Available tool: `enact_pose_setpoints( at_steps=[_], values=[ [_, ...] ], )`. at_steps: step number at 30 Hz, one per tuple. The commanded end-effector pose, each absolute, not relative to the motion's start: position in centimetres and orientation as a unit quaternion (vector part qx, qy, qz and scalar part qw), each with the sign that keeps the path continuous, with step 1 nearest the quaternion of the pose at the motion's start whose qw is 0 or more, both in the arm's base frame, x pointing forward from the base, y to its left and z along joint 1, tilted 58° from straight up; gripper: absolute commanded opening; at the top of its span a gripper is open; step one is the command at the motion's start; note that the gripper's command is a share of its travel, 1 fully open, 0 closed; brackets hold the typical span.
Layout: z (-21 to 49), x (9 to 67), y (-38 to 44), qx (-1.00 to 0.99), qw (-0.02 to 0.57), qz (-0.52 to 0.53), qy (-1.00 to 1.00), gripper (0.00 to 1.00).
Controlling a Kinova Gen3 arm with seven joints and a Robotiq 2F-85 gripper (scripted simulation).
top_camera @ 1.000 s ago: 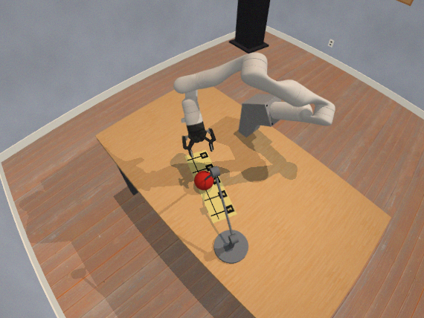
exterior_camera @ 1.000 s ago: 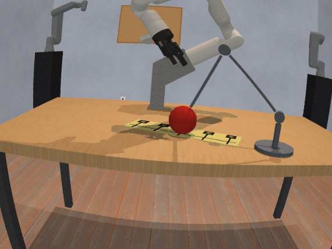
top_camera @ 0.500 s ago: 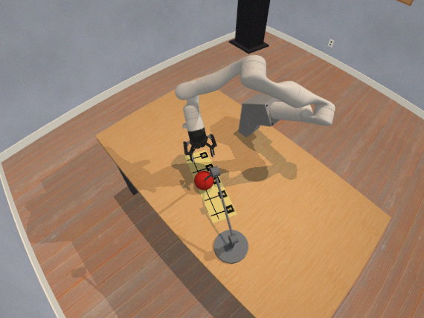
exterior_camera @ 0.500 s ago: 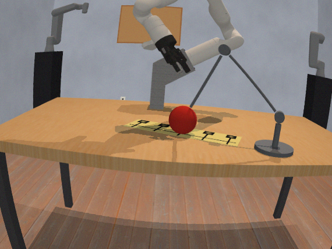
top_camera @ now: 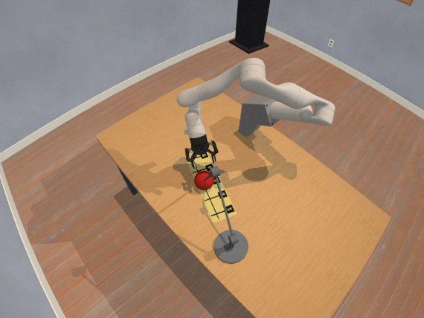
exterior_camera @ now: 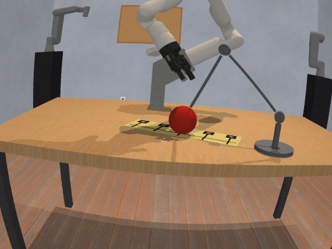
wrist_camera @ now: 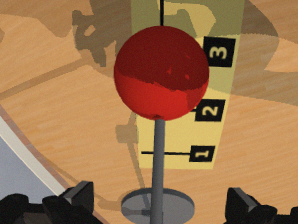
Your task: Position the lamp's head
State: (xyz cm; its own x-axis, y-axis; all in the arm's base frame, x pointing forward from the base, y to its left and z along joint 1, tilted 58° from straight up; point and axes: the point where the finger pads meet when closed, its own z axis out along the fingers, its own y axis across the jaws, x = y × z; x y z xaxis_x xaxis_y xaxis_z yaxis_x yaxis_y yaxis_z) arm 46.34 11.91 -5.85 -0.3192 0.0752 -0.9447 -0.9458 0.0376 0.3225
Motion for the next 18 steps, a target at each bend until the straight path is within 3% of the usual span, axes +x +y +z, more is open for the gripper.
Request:
enact_pose_setpoints(
  at_steps=[1, 18],
  values=[
    [-5.7, 46.5, 13.0, -0.383, 0.442, 0.578, 0.569, 1.00],
    [-5.6, 46.8, 16.5, -0.383, 0.442, 0.578, 0.569, 1.00]
  ],
)
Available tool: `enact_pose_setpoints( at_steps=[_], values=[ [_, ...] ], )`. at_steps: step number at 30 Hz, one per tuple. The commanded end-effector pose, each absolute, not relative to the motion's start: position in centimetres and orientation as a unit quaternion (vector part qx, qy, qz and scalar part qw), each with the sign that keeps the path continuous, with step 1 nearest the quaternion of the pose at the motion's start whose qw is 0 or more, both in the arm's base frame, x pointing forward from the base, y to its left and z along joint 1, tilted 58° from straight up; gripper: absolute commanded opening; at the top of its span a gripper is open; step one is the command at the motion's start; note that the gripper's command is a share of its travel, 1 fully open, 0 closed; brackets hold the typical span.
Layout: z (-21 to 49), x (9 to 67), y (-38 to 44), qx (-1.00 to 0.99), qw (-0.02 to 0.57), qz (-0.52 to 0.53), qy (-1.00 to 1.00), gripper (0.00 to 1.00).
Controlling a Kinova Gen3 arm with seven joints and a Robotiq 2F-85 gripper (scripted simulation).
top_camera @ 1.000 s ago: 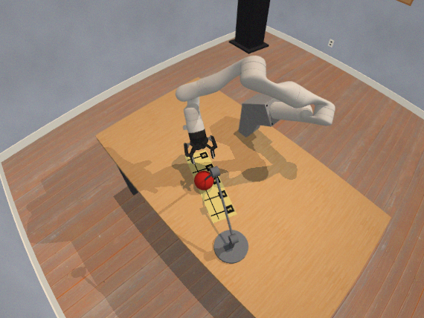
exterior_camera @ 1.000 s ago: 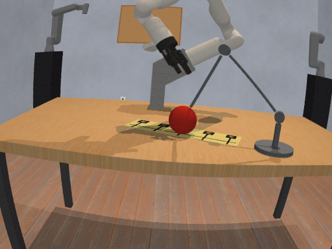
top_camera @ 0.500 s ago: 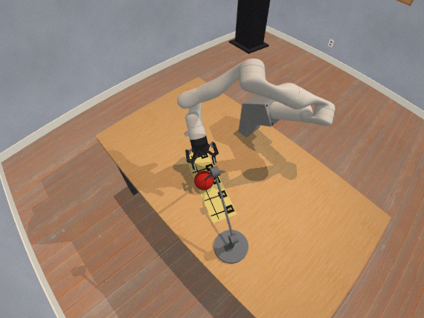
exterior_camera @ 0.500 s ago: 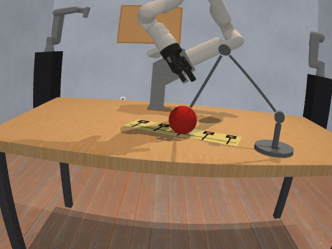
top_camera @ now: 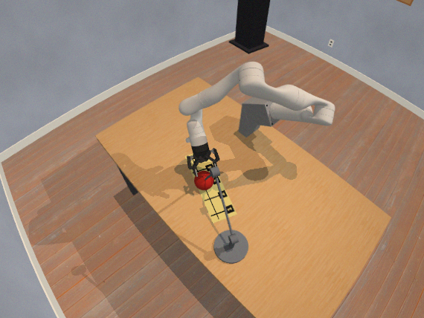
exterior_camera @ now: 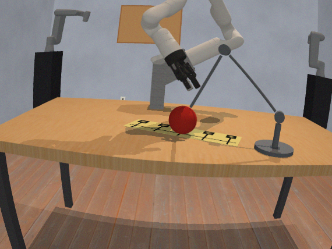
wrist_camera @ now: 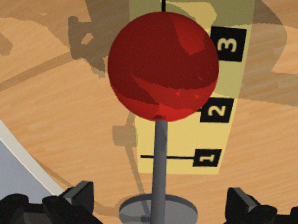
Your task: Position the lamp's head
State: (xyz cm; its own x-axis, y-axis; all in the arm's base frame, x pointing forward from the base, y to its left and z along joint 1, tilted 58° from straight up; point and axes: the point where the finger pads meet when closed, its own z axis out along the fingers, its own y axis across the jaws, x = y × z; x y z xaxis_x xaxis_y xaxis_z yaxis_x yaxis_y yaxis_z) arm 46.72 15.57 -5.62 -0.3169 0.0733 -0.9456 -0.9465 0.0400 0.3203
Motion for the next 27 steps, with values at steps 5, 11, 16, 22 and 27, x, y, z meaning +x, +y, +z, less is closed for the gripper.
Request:
enact_pose_setpoints(
  at_steps=[5, 11, 16, 22, 27],
  values=[
    [-5.6, 46.8, 17.2, -0.383, 0.442, 0.578, 0.569, 1.00],
    [-5.5, 46.9, 17.6, -0.383, 0.443, 0.577, 0.569, 1.00],
    [-5.4, 47.0, 18.0, -0.384, 0.444, 0.577, 0.568, 1.00],
    [-5.3, 47.1, 18.3, -0.385, 0.445, 0.576, 0.567, 1.00],
    [-5.3, 47.1, 18.2, -0.385, 0.444, 0.576, 0.568, 0.00]
  ],
)
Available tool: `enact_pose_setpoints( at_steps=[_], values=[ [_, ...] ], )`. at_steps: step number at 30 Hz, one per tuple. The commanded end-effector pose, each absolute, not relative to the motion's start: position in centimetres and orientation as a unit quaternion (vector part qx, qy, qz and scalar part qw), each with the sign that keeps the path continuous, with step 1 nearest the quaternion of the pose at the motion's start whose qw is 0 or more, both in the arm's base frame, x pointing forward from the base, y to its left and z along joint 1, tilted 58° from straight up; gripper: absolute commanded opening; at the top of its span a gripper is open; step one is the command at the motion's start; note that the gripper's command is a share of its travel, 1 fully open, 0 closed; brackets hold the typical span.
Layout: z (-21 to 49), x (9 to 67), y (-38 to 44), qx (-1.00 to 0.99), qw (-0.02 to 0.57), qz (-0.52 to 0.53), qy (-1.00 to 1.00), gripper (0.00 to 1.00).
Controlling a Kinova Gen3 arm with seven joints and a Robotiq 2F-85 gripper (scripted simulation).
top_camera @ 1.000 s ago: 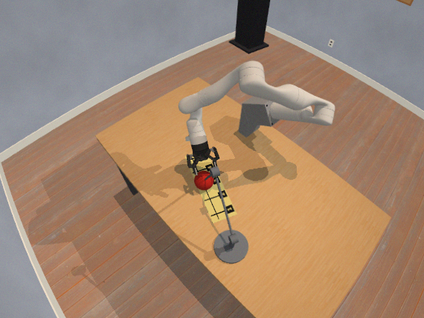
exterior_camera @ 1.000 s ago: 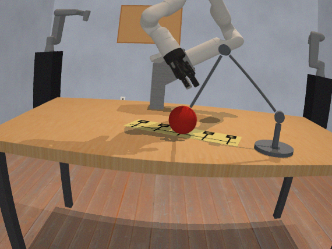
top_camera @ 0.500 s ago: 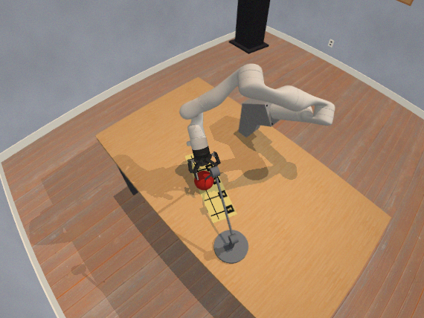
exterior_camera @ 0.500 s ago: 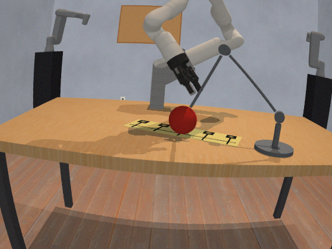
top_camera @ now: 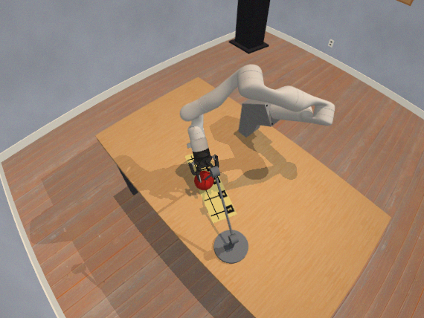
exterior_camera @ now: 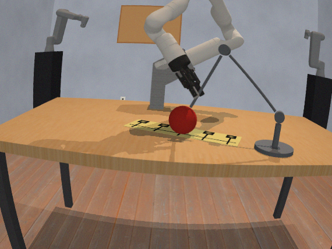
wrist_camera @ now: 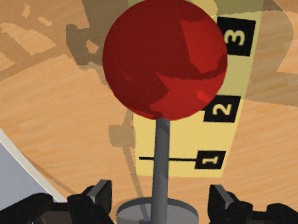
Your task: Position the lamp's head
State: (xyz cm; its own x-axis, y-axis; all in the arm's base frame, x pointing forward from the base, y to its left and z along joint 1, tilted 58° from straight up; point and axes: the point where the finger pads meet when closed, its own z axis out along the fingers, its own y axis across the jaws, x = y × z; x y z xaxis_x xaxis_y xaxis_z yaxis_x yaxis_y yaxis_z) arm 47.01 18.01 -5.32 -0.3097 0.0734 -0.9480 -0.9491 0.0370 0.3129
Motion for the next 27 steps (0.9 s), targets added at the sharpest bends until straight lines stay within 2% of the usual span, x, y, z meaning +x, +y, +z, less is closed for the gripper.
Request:
enact_pose_setpoints(
  at_steps=[1, 27],
  values=[
    [-5.33, 47.06, 18.13, -0.385, 0.444, 0.576, 0.568, 0.00],
    [-5.28, 47.09, 17.90, -0.386, 0.444, 0.576, 0.568, 0.00]
  ],
)
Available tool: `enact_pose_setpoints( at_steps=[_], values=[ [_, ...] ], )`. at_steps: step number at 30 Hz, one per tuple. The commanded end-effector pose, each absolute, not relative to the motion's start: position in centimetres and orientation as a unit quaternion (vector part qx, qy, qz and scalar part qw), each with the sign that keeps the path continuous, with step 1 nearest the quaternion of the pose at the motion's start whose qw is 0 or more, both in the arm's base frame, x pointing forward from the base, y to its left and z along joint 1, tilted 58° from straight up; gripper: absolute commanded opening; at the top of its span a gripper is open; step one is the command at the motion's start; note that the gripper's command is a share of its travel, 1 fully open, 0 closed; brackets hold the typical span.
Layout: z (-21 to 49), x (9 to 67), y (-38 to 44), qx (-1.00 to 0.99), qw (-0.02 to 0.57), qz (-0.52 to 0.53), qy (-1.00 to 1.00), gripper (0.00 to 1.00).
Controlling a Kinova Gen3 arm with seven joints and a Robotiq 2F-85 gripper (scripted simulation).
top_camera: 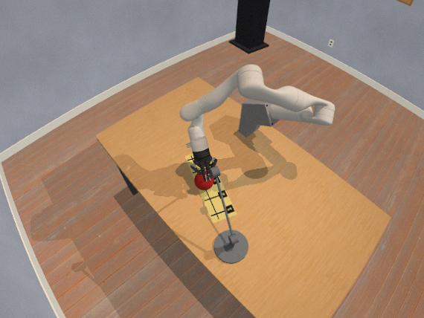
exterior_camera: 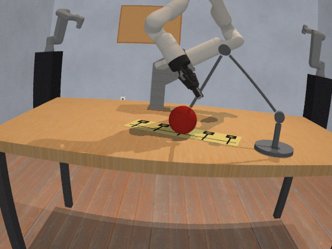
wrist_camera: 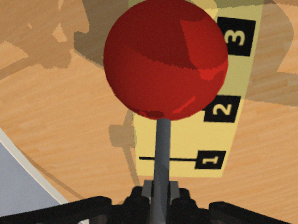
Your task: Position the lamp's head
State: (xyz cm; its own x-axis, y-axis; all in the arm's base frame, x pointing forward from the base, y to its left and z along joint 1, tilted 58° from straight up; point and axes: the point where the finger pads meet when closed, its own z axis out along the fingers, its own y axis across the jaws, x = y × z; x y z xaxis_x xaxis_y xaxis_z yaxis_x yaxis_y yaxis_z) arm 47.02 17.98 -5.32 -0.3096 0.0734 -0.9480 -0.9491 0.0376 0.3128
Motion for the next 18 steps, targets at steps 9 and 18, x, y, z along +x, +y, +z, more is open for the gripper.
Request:
enact_pose_setpoints(
  at_steps=[9, 18],
  values=[
    [-3.2, 47.8, 17.9, -0.385, 0.444, 0.576, 0.568, 0.00],
    [-0.9, 48.5, 18.0, -0.385, 0.445, 0.576, 0.567, 0.00]
  ],
)
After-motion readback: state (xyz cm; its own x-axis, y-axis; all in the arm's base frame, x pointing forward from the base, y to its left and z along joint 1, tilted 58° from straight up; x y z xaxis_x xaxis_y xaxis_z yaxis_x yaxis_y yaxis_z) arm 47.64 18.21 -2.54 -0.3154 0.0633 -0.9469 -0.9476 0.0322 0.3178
